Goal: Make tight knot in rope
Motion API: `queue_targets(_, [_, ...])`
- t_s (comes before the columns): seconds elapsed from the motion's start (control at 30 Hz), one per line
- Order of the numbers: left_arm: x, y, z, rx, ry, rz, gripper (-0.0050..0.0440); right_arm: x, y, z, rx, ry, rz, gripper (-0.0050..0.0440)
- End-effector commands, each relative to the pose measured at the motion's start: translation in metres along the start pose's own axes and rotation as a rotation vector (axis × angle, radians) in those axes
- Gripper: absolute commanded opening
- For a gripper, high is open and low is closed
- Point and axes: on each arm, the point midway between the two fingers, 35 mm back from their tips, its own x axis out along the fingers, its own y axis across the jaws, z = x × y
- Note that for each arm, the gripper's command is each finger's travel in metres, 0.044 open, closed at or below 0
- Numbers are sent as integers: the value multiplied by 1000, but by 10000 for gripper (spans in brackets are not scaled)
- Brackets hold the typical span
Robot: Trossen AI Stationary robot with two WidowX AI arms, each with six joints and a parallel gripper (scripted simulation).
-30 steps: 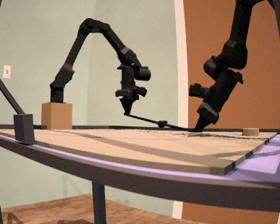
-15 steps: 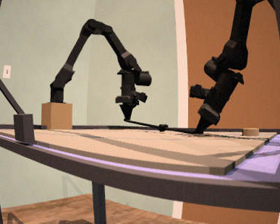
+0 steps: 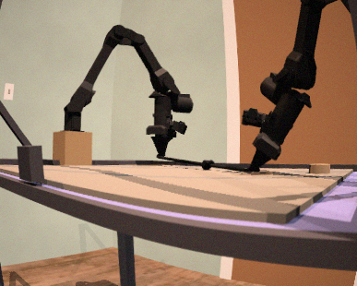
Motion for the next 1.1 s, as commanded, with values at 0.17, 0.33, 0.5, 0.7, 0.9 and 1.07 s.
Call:
queue_targets(0.17, [-5,4,3,-4,-11,20,85,-4,-3,4,-4,-8,-8,30])
queue_targets(0.33, [-5,4,3,-4,-11,20,85,-4,-3,4,-4,-8,-8,30])
queue_targets(0.5, [-11,4,3,-4,-11,20,157,-4,-3,4,-4,-8,-8,30])
queue_targets(0.7, [-31,3,3,-4,-11,20,253,-4,-3,4,-4,-8,-8,30])
queue_targets(0.9, [-46,3,3,-4,-11,20,397,-4,-3,4,-4,-8,-8,30])
queue_targets(1.07, [-64,3,2,-4,-11,20,440,-4,-3,4,-4,-8,-8,30])
